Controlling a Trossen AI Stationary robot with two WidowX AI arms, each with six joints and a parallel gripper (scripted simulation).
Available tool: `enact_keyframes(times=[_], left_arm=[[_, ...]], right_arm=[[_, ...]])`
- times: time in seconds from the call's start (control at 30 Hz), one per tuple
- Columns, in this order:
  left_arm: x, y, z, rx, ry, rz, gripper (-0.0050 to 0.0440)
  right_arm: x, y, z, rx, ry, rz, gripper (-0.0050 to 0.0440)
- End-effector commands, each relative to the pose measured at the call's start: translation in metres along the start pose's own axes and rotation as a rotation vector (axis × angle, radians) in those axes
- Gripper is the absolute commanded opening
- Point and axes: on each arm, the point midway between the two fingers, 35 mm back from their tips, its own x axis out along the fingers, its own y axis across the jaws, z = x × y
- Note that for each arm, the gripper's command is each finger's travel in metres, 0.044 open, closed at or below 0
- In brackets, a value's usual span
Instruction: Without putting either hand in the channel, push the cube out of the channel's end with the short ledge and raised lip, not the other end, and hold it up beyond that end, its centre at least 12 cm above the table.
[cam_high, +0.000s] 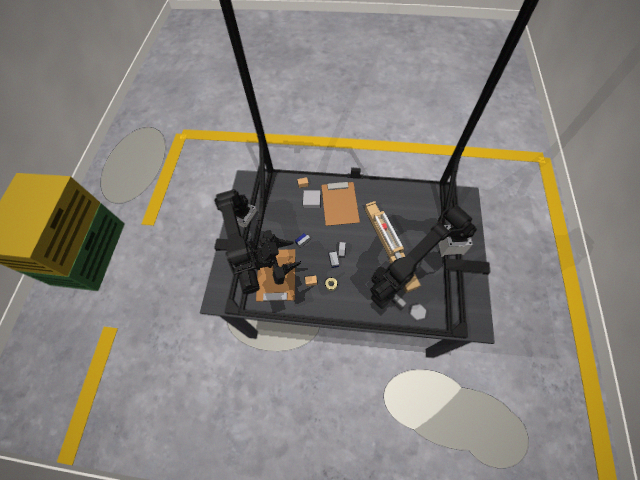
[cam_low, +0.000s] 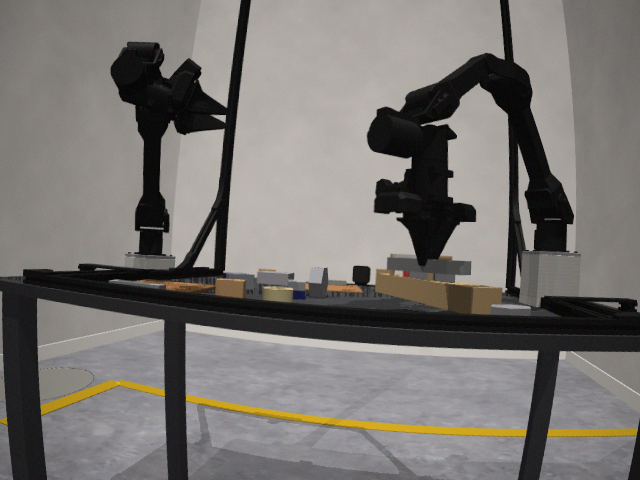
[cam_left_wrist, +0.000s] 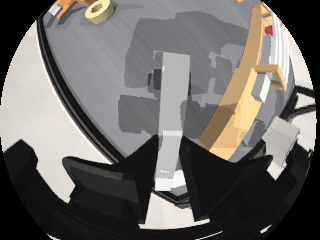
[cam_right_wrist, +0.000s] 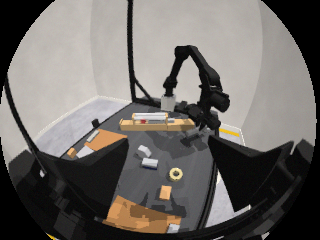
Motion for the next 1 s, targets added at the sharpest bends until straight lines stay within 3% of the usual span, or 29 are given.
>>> enact_keyframes(times=[0.0,0.67,0.97], left_arm=[[-0.005,-0.016,-0.006,0.064,0.000,0.012,0.0040],[0.002,-0.107,-0.025,0.394,0.002,0.012,0.0040],[0.005,-0.110,-0.026,0.406,0.002,0.012,0.0040]], right_arm=[[0.000,0.000,0.000,0.000,-0.002,-0.001,0.0400],[0.000,0.000,0.000,0.000,-0.002,-0.001,0.0400],[0.000,0.000,0.000,0.000,-0.002,-0.001,0.0400]])
